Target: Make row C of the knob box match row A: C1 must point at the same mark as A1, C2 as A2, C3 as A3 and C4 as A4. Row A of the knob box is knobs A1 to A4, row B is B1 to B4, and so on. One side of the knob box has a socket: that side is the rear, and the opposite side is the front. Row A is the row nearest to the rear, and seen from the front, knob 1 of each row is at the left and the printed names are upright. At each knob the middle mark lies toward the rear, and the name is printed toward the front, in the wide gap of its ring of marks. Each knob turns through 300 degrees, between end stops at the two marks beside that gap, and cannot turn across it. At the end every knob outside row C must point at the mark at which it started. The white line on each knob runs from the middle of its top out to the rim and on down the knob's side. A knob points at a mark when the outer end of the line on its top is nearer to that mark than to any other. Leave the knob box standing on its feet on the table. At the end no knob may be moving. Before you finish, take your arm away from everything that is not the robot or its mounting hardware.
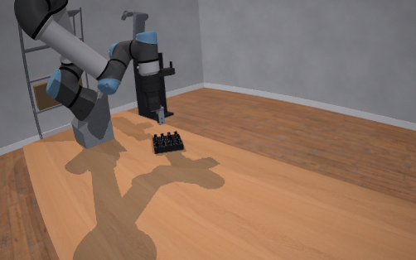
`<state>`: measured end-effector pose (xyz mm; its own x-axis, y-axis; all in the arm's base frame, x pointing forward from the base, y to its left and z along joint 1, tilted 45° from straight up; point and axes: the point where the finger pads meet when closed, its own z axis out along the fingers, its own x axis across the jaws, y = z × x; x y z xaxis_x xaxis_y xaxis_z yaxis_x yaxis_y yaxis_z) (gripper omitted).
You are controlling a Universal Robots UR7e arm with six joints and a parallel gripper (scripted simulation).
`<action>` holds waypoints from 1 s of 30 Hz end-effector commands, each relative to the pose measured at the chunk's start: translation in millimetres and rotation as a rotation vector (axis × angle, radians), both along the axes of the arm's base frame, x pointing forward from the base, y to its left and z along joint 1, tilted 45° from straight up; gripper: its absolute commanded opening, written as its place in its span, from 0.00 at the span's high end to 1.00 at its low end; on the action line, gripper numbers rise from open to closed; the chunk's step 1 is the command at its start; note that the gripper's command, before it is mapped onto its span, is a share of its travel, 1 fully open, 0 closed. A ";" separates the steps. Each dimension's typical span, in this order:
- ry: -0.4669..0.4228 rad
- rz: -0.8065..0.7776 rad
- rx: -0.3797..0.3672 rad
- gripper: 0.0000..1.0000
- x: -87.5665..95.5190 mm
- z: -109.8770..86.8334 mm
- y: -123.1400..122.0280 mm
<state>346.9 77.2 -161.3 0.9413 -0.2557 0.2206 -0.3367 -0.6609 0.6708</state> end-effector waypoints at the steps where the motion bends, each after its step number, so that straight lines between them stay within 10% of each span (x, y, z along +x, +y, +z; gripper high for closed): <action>1: 0.005 -0.002 0.000 0.54 -2.5 -1.7 -2.7; 30: 0.005 -0.001 -0.001 0.54 -3.3 -20.9 -22.4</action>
